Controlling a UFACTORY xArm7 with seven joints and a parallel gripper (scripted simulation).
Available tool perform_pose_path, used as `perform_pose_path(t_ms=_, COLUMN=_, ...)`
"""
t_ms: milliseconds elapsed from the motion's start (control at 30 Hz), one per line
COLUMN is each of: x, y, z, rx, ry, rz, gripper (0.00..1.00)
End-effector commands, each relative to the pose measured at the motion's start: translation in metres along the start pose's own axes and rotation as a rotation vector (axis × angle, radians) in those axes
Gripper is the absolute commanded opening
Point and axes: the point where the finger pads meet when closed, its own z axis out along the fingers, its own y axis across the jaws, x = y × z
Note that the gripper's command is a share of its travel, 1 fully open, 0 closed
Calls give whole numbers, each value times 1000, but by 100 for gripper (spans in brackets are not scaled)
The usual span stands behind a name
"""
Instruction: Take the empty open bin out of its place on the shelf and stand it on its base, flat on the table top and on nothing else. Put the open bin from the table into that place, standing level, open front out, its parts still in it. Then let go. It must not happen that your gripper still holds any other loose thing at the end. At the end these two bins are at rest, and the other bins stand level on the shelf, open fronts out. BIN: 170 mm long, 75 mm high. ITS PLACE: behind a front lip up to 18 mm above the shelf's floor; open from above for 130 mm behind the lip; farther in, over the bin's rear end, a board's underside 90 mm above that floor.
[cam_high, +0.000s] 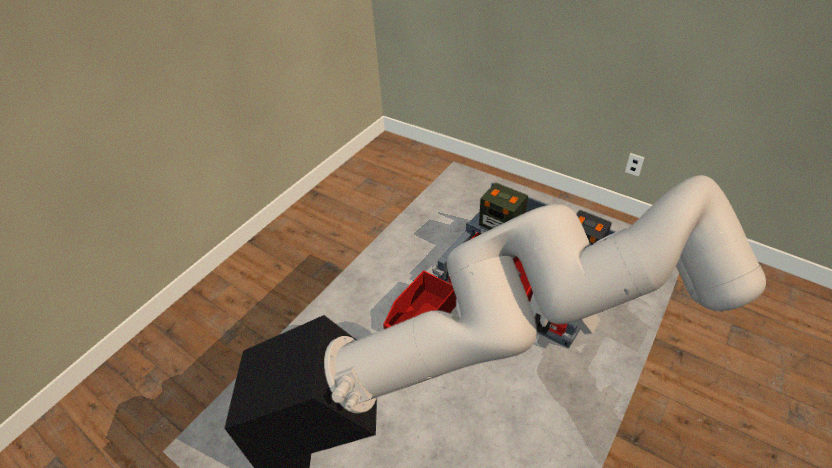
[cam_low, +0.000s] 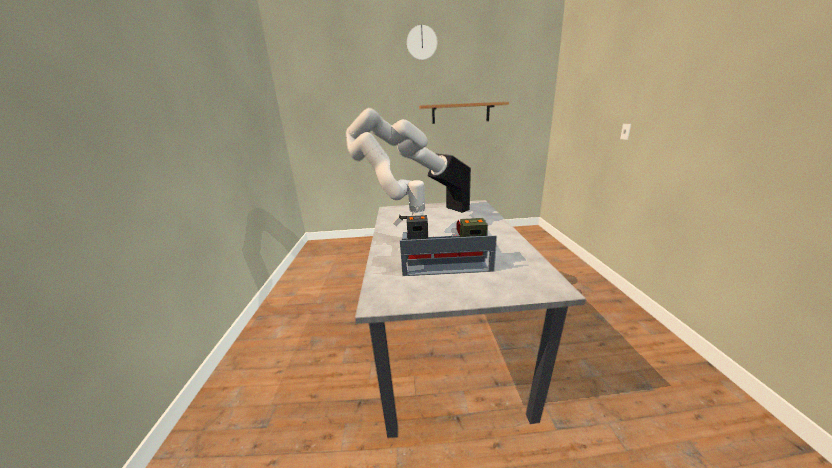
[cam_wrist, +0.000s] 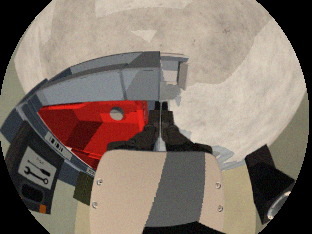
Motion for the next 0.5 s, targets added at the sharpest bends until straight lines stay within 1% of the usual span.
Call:
perform_pose_path(t_ms=0, x=0, y=1, z=-4, rx=3, ry=-1, rz=0, gripper=0)
perform_pose_path(t_ms=467, x=0, y=12, z=-14, rx=3, ry=-1, rz=0, gripper=0)
